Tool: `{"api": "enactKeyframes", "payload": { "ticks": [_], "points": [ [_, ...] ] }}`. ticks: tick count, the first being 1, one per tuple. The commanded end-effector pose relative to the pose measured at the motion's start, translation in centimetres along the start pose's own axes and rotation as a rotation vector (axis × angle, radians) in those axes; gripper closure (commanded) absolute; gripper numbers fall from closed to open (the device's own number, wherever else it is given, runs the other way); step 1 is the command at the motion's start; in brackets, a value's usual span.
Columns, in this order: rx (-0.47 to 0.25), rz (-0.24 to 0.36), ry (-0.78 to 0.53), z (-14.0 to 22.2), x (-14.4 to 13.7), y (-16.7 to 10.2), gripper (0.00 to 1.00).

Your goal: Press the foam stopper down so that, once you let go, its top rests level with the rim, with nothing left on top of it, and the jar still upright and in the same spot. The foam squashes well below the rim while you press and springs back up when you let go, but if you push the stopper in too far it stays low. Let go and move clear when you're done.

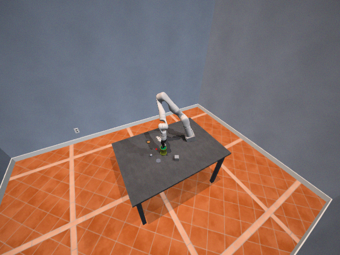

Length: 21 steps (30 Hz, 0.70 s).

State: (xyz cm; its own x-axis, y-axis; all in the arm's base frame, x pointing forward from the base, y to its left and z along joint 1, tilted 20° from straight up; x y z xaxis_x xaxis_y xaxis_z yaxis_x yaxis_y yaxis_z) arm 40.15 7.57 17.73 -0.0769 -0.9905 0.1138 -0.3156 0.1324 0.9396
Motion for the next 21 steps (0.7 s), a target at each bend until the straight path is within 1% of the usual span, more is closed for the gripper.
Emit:
{"api": "enactKeyframes", "payload": {
  "ticks": [1, 9, 21],
  "points": [
    [-0.001, -0.002, 0.000, 0.0, -0.1, 0.0, 1.00],
    [-0.001, -0.002, 0.000, 0.0, -0.1, 0.7, 1.00],
    [-0.001, -0.002, 0.000, 0.0, -0.1, 4.1, 1.00]
  ]
}}
Point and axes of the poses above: the point where the finger pads meet when closed, its own y axis back along the fingers, its own x axis across the jaws, z = x × y, the point moved 1 cm from there along y, back along the fingers, and after that the axes turned 3 degrees about -y, right-handed, at the moved point
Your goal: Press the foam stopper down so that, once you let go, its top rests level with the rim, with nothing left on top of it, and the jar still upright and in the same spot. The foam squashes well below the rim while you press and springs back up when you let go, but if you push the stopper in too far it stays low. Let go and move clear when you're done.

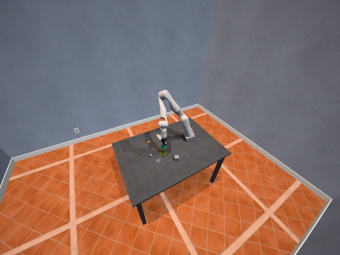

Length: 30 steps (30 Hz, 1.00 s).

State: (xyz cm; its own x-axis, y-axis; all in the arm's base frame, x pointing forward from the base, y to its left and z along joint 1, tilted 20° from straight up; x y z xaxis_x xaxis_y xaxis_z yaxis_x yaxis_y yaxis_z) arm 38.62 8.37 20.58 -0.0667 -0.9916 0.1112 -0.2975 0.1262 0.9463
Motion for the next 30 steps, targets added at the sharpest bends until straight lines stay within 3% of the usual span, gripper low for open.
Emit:
{"api": "enactKeyframes", "payload": {
  "ticks": [1, 30],
  "points": [
    [0.018, 0.004, -0.009, -0.53, 0.30, 1.05, 1.00],
    [0.018, 0.004, -0.009, -0.51, 0.30, 1.75, 1.00]
  ]
}}
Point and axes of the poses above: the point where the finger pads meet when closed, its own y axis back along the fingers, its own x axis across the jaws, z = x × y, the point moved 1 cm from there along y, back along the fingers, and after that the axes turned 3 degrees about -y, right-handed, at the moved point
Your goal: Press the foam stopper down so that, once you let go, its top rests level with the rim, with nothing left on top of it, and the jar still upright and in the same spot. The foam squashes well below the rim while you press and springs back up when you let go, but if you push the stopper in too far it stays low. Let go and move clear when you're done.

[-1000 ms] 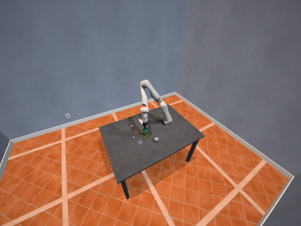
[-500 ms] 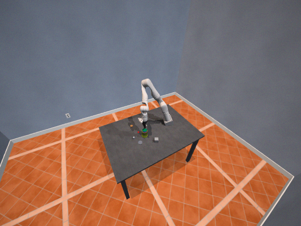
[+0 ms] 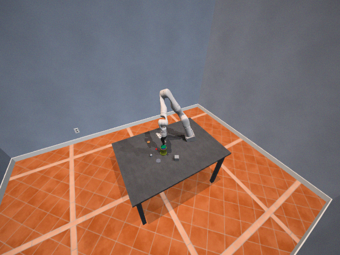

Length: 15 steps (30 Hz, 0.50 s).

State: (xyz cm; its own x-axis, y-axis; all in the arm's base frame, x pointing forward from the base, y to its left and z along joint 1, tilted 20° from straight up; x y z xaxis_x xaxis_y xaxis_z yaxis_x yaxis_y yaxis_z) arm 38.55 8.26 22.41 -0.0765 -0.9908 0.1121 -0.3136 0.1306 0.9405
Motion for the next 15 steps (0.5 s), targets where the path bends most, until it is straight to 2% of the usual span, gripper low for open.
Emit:
{"api": "enactKeyframes", "payload": {
  "ticks": [1, 10, 15],
  "points": [
    [0.001, 0.000, 0.000, 0.0, 0.0, 0.0, 1.00],
    [0.001, 0.000, 0.000, 0.0, 0.0, -0.2, 1.00],
    [0.001, 0.000, 0.000, 0.0, 0.0, -1.3, 1.00]
  ]
}}
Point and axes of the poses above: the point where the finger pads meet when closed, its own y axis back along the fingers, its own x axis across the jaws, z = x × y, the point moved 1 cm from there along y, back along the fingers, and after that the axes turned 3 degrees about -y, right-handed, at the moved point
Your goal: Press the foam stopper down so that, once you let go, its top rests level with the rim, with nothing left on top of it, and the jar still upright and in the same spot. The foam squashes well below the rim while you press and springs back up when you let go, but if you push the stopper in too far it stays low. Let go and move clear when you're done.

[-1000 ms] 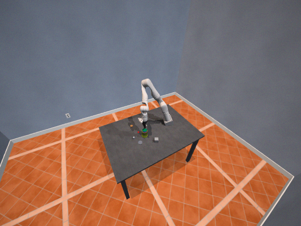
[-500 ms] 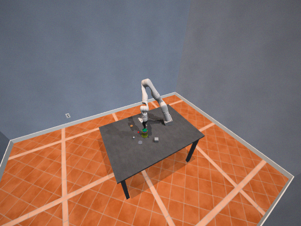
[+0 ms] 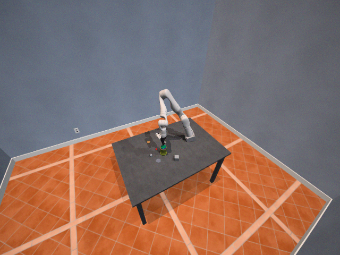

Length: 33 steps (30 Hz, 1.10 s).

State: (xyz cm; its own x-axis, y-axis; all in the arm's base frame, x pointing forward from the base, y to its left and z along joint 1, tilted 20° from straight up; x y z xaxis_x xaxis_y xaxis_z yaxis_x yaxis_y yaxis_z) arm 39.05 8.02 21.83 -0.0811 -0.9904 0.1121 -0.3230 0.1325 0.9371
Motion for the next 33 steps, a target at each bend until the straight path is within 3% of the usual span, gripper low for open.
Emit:
{"api": "enactKeyframes", "payload": {
  "ticks": [1, 7, 33],
  "points": [
    [-0.009, -0.002, 0.005, 0.3, -0.2, -0.9, 1.00],
    [-0.009, -0.002, 0.005, 0.3, -0.2, -2.1, 1.00],
    [-0.009, -0.002, 0.005, 0.3, -0.2, -2.4, 1.00]
  ]
}}
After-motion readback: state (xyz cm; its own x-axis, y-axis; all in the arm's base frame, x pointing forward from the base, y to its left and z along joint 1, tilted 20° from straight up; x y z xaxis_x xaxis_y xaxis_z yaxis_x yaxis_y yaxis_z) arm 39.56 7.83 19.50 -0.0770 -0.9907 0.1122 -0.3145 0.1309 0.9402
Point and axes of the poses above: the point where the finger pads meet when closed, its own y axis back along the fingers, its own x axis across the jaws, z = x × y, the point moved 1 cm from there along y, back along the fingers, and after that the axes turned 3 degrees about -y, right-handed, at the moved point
